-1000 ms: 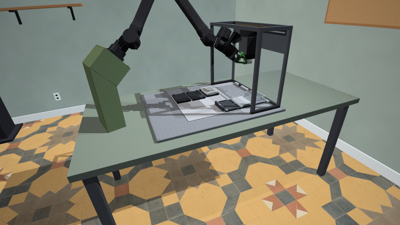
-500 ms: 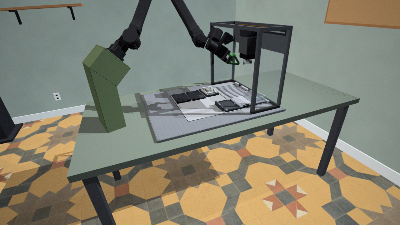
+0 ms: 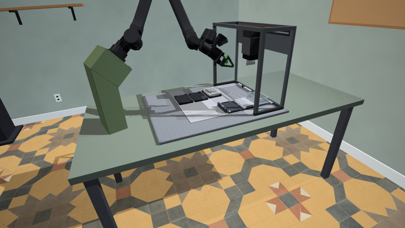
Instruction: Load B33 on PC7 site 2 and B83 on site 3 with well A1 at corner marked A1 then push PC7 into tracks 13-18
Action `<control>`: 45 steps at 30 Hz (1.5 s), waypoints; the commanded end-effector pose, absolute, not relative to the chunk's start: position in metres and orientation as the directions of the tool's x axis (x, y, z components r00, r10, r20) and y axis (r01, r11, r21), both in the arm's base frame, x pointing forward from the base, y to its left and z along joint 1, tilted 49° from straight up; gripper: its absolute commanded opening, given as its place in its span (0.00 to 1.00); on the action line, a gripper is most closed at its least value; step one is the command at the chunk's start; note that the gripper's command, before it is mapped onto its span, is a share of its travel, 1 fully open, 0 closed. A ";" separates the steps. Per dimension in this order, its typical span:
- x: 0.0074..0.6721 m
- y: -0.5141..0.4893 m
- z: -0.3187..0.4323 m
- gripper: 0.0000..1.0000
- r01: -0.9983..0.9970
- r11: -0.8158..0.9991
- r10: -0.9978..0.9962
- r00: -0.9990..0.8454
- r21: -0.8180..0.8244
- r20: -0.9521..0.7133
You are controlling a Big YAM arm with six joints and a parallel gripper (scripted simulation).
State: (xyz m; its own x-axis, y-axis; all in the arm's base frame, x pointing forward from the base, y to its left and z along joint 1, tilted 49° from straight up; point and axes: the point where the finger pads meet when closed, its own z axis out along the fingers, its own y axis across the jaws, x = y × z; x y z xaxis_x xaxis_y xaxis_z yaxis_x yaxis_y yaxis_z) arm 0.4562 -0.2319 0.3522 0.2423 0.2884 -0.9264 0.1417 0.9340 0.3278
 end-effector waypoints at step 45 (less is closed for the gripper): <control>0.461 -0.210 0.251 1.00 0.121 0.942 0.336 -0.336 0.313 -0.880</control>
State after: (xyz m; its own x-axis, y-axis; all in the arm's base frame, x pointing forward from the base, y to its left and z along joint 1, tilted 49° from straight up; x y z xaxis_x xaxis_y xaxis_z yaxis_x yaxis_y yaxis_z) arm 0.4480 -0.2089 0.2445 -0.2773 0.3885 -0.8788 0.1456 0.9210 0.3612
